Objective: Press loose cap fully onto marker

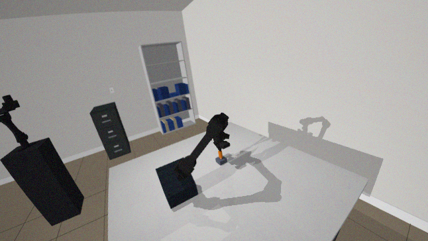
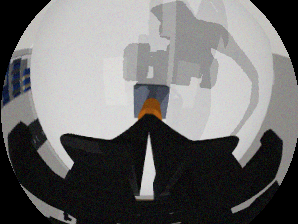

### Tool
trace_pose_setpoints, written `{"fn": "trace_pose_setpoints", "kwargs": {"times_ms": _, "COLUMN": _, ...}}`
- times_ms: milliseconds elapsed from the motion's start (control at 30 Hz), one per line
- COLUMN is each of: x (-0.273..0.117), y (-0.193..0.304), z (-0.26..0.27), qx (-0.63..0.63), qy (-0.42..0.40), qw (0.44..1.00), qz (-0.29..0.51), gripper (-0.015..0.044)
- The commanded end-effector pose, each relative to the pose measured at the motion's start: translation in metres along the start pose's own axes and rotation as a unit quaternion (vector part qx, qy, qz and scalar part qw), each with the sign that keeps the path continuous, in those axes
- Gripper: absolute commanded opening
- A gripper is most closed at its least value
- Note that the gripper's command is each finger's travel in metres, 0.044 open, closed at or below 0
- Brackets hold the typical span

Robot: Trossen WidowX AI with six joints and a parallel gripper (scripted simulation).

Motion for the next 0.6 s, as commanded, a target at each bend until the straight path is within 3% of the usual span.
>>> {"fn": "trace_pose_setpoints", "kwargs": {"times_ms": 0, "x": -0.011, "y": 0.0, "z": 0.001, "qx": 0.015, "qy": -0.005, "qw": 1.0, "qz": -0.014, "gripper": 0.0}}
{"fn": "trace_pose_setpoints", "kwargs": {"times_ms": 200, "x": -0.088, "y": -0.001, "z": 0.001, "qx": 0.0, "qy": -0.002, "qw": 1.0, "qz": 0.0, "gripper": 0.0}}
{"fn": "trace_pose_setpoints", "kwargs": {"times_ms": 400, "x": -0.09, "y": -0.001, "z": 0.001, "qx": 0.0, "qy": -0.002, "qw": 1.0, "qz": 0.001, "gripper": 0.0}}
{"fn": "trace_pose_setpoints", "kwargs": {"times_ms": 567, "x": -0.09, "y": -0.001, "z": 0.001, "qx": 0.0, "qy": -0.002, "qw": 1.0, "qz": 0.001, "gripper": 0.0131}}
Point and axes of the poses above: the point midway between the two fingers, 35 mm back from their tips, its own x axis out along the fingers, its own z axis across the jaws, y = z × x, the point moved 8 cm from there along -x, back along the fingers, and after that the axes turned 8 degrees about x, right-handed, at the moved point
